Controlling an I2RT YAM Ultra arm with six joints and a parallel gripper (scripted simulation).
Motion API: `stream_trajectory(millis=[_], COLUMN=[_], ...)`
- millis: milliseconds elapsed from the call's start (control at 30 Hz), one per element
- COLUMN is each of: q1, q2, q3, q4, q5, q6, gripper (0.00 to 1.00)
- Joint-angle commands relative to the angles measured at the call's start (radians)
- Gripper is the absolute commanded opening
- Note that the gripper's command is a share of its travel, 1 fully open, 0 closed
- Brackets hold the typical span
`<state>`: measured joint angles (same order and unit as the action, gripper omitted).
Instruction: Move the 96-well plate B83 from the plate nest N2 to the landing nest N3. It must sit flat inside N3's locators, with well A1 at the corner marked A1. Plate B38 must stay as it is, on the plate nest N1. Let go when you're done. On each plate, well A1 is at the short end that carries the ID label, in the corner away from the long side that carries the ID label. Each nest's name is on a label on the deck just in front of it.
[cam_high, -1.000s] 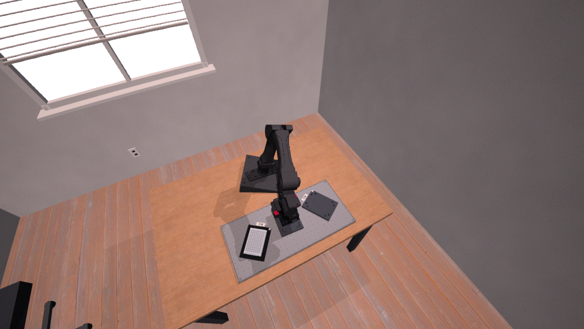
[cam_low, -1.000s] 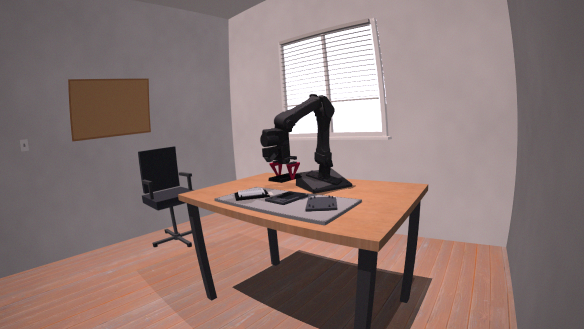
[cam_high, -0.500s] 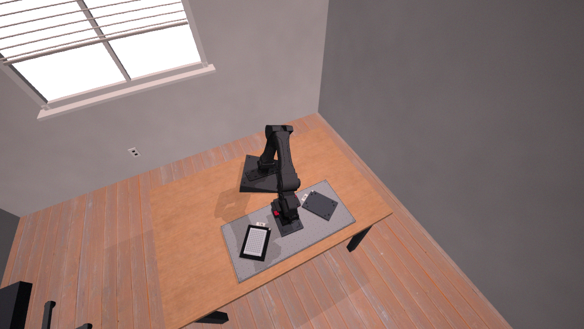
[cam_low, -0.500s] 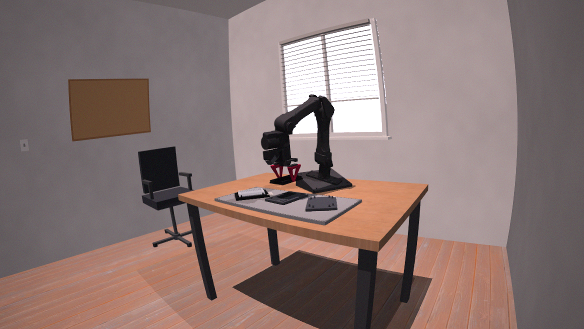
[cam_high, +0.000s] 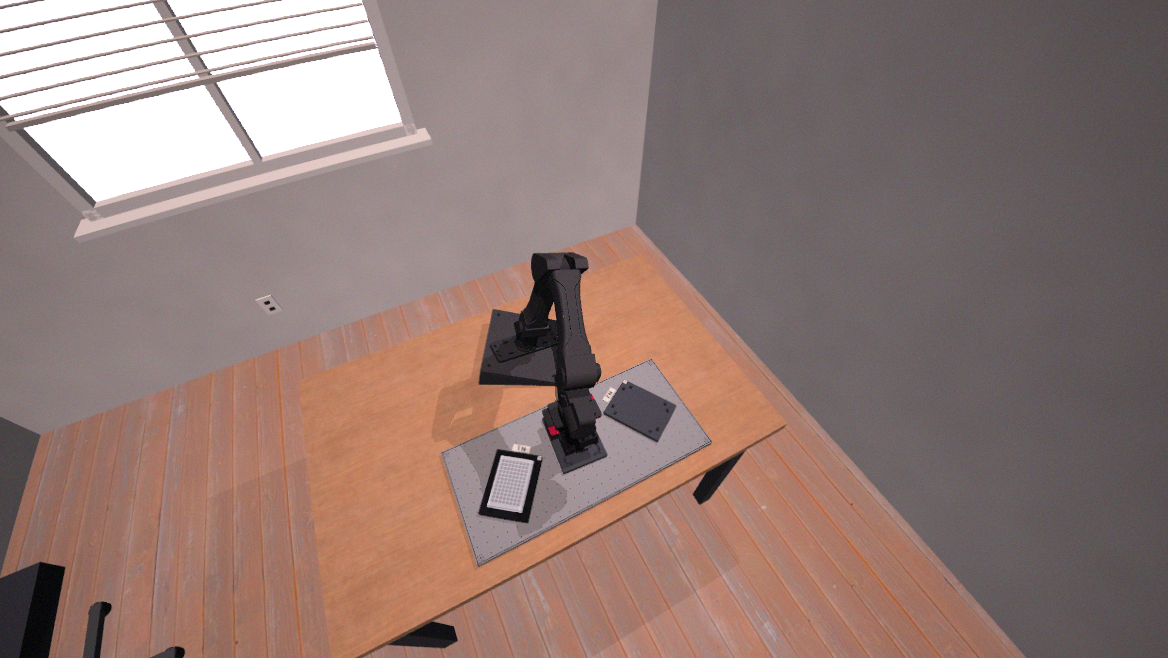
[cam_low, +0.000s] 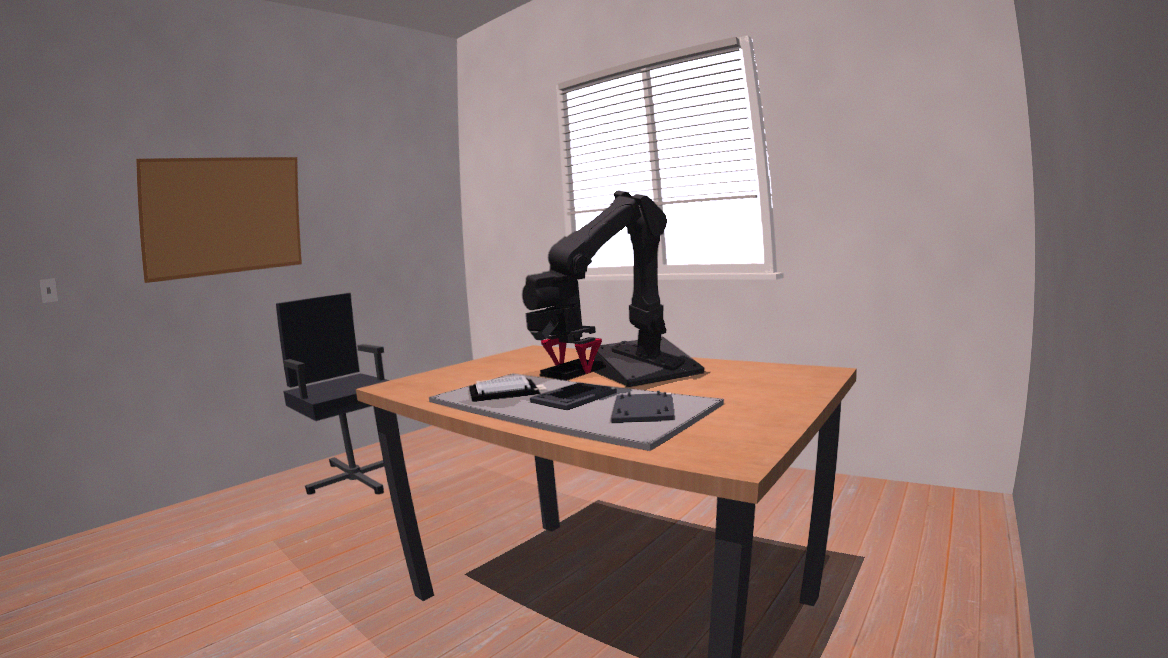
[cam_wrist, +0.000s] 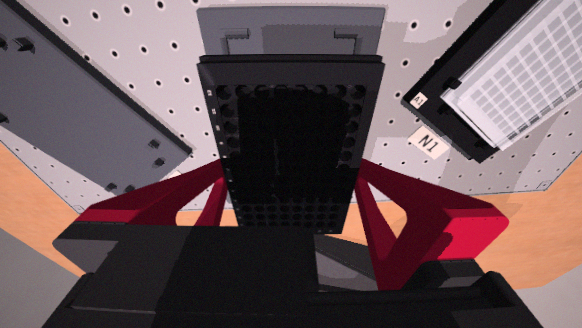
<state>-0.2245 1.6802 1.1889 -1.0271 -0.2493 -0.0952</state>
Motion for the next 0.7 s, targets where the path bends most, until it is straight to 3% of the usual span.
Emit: stream_trajectory(millis=[0,667], q1=[0.0,0.022], q2=[-0.002,0.04], q3=[-0.002,-0.06], q4=[0.043,0.149], q5=[0.001,0.003], q6=[0.008,0.031], gripper=[0.0,0.0])
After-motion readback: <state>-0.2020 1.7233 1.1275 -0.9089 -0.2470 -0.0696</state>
